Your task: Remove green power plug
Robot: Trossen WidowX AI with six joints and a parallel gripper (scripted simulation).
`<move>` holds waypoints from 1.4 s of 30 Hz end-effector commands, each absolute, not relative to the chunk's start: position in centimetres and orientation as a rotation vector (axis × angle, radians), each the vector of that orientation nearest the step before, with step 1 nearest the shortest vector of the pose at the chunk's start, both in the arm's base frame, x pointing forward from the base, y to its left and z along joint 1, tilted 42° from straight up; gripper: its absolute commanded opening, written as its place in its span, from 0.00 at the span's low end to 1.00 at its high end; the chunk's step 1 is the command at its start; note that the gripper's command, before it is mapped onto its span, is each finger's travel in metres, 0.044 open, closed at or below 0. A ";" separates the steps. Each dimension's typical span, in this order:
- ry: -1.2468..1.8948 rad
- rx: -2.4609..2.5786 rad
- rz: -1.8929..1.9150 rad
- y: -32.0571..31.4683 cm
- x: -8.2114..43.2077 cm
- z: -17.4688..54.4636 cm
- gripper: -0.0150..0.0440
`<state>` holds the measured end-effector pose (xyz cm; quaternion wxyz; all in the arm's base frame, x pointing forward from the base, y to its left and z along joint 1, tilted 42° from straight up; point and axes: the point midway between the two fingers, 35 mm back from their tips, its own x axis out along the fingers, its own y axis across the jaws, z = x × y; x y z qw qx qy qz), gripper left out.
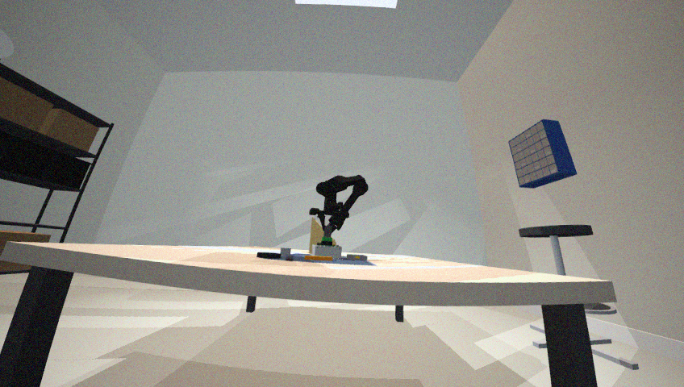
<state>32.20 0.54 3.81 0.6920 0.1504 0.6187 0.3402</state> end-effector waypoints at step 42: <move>1.368 0.359 0.754 -1.5 32.0 5.8 0.25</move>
